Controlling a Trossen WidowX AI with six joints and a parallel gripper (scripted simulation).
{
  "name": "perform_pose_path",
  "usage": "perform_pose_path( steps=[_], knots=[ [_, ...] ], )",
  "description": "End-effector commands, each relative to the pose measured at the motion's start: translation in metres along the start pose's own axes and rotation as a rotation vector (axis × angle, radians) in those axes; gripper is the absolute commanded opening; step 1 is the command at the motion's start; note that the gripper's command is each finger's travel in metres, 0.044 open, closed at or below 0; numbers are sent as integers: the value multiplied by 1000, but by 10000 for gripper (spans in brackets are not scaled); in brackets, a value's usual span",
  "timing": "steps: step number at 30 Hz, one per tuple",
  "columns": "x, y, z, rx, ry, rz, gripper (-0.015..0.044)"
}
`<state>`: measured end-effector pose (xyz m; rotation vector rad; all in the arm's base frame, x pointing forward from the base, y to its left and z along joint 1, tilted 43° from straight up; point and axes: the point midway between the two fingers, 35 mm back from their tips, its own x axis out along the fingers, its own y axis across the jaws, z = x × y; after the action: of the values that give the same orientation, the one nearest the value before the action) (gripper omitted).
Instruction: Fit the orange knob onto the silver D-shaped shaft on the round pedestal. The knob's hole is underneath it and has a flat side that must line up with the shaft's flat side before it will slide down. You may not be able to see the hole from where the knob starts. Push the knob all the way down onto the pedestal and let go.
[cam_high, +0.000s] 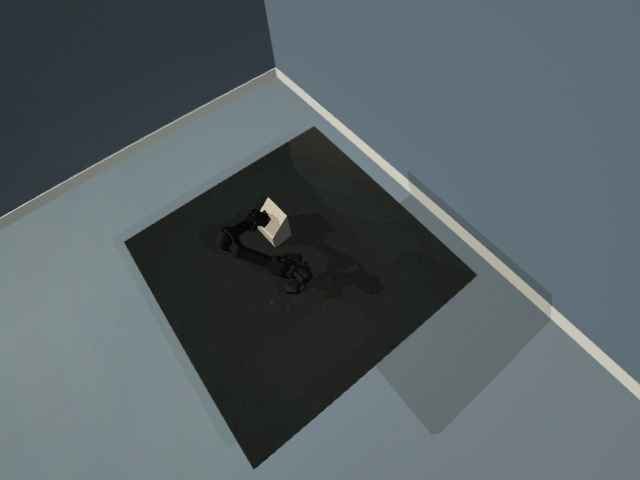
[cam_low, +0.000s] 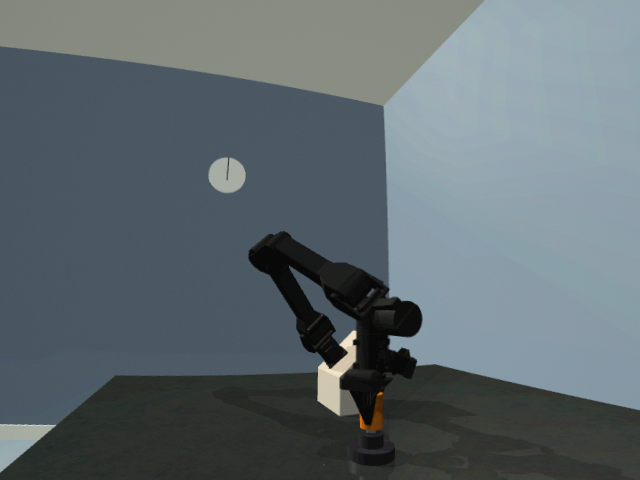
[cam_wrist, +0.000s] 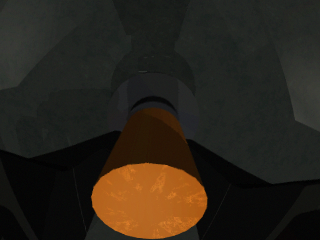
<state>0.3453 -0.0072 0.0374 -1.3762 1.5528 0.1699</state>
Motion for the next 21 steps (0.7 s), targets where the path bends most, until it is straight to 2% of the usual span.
perform_pose_path(
  steps=[1, 21],
  knots=[
    [1, 3, 1, -40, 0, 10, 0],
    [1, 3, 1, -29, 0, 10, 0]
  ],
)
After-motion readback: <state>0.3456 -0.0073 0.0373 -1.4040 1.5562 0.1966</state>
